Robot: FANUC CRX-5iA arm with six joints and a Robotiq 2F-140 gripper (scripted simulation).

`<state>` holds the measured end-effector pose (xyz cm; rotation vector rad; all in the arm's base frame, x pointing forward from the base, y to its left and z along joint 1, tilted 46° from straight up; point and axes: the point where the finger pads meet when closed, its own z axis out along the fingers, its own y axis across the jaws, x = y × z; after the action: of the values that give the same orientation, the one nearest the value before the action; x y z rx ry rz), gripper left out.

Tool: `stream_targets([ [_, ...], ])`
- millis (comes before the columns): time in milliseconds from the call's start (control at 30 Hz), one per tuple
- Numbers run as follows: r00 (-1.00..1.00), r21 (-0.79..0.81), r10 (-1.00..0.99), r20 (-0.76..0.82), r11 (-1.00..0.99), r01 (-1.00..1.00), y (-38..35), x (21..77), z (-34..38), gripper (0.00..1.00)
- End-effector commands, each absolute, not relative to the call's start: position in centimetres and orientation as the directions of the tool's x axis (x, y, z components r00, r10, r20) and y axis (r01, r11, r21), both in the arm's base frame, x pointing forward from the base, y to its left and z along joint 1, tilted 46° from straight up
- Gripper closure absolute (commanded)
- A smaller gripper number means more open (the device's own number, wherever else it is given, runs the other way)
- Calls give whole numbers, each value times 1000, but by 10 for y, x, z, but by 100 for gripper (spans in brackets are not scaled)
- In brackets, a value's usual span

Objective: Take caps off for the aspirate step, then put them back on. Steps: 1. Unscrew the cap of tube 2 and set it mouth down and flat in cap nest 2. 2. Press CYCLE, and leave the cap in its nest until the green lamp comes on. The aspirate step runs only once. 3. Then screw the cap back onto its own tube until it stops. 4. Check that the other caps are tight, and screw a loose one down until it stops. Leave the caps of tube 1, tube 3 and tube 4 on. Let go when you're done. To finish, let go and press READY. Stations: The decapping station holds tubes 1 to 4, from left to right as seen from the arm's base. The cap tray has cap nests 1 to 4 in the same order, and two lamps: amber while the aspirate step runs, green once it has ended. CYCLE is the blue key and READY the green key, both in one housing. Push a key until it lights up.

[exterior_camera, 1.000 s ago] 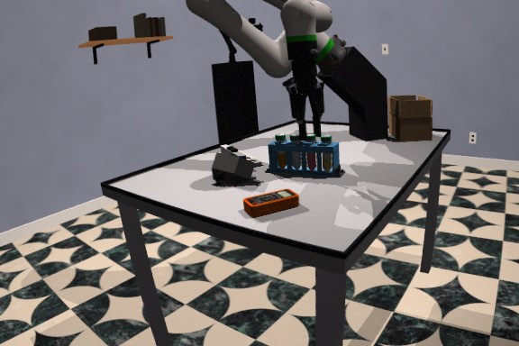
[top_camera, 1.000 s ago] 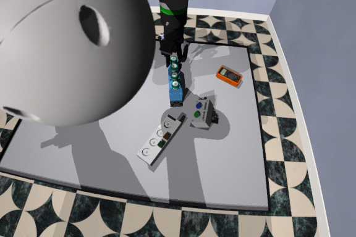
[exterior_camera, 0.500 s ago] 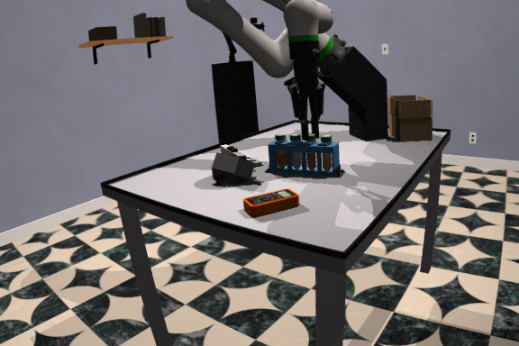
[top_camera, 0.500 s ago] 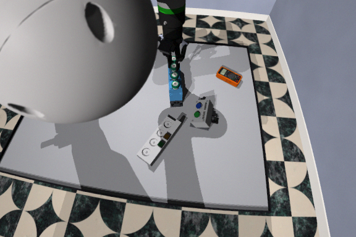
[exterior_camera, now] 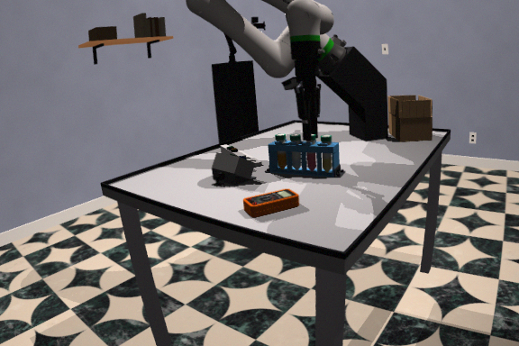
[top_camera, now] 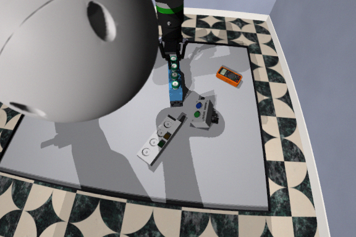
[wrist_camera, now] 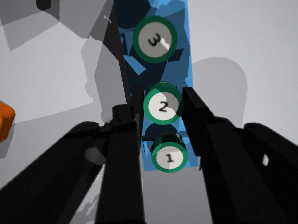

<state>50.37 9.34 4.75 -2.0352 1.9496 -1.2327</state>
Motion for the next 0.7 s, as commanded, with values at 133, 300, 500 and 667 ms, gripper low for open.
stream_targets([
  [133,231,-290,-713,662,-528,-798,94,504,48,70],
  [300,400,-139,-579,711,-673,-727,94,504,48,70],
  [500,419,-119,-562,713,-686,-717,94,505,48,70],
  [667,419,-119,-562,713,-686,-717,94,504,48,59],
])
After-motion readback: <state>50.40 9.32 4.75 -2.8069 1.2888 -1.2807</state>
